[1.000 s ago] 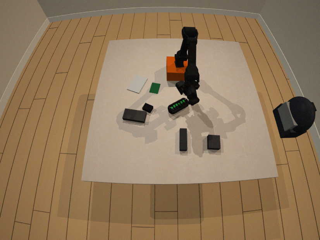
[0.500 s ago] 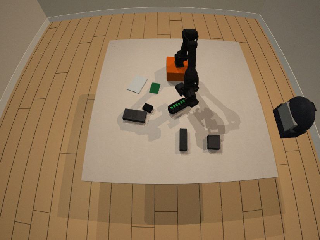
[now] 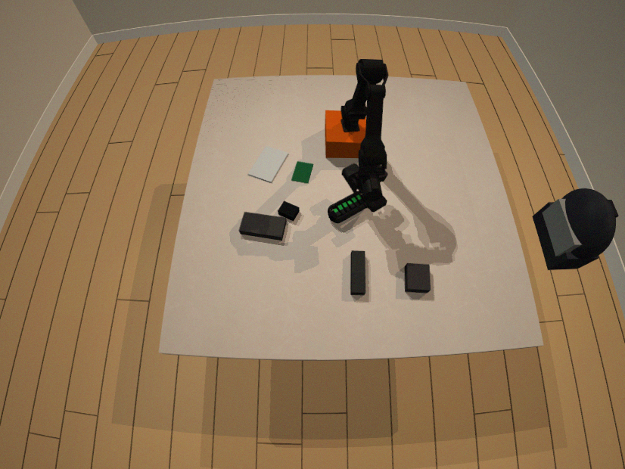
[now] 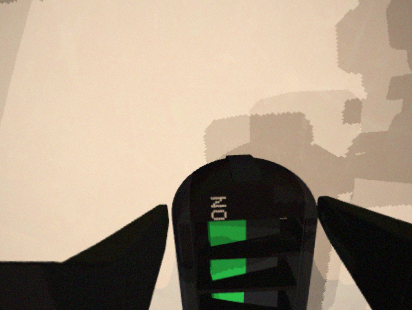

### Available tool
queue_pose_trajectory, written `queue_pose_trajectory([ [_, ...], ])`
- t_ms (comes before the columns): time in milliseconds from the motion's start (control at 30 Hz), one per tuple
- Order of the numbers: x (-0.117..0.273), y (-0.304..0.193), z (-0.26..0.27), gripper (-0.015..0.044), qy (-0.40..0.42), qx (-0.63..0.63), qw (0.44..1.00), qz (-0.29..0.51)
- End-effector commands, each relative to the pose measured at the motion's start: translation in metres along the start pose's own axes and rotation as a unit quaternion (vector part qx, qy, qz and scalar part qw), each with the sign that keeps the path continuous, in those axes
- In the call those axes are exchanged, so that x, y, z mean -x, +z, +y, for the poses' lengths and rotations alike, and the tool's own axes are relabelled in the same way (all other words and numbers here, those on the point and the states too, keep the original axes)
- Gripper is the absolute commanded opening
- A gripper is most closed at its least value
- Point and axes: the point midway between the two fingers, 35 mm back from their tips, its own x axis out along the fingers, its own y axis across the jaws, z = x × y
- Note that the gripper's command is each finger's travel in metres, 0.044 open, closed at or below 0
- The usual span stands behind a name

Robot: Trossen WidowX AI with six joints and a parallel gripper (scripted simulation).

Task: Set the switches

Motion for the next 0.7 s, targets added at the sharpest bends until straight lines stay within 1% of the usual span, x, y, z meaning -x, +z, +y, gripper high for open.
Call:
queue_pose_trajectory([
  [0, -0.0008, 0.0, 0.0001, 0.0335, 0.0, -0.003, 1.0, 0.001],
  [367, -0.0008, 0.0, 0.0001, 0.0261, 0.0, -0.003, 1.0, 0.001],
  [667, -0.0007, -0.0047, -0.0008, 0.0025, 0.0, -0.003, 1.0, 0.001],
])
